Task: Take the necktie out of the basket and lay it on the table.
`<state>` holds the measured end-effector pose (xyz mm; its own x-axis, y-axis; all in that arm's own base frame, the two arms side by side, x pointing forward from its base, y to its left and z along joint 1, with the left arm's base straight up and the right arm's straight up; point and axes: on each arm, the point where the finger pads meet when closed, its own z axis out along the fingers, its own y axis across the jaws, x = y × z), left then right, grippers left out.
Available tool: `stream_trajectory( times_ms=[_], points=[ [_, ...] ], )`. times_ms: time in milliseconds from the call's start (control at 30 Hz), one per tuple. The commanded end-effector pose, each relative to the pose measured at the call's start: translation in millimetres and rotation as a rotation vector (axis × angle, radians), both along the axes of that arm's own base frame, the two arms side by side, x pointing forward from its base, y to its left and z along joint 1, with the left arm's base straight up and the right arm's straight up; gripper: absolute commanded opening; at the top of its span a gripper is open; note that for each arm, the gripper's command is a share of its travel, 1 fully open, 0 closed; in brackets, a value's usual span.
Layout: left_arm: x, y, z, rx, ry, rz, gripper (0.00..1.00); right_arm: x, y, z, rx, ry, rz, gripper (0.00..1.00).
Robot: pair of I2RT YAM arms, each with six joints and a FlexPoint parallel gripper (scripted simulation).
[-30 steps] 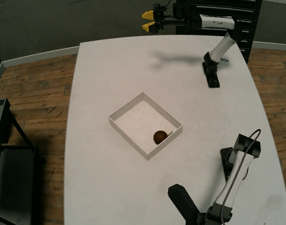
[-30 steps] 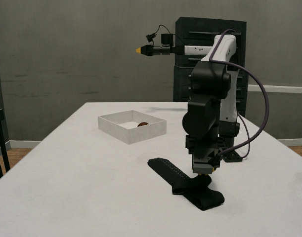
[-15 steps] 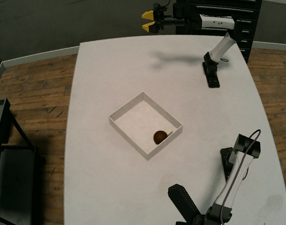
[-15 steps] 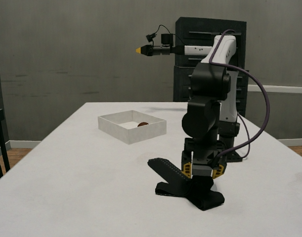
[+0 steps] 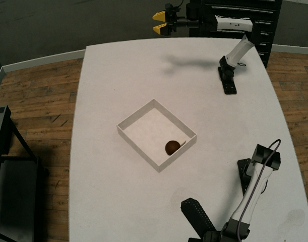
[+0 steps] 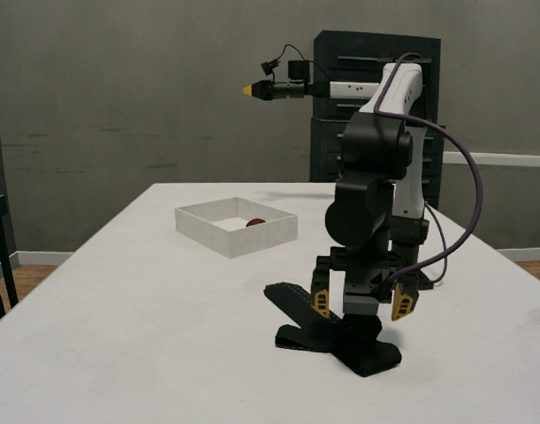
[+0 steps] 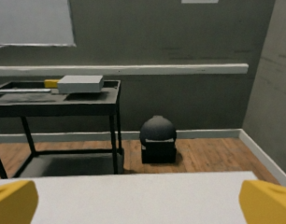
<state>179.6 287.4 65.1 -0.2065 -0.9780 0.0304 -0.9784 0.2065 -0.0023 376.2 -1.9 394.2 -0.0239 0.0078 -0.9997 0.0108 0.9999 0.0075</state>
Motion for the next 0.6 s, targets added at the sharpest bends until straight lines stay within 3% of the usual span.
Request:
stream_trajectory(
  times_ms=[0, 567],
  points=[
    [-0.1, 2.2, -3.3, 0.008, 0.008, -0.008, 1.0, 0.0, 0.0, 0.7, 0.0, -0.003, 0.0, 1.0],
    [0.3, 2.9, 25.5, 0.008, 0.008, -0.008, 1.0, 0.0, 0.0, 0.7, 0.0, -0.003, 0.0, 1.0]
  ],
)
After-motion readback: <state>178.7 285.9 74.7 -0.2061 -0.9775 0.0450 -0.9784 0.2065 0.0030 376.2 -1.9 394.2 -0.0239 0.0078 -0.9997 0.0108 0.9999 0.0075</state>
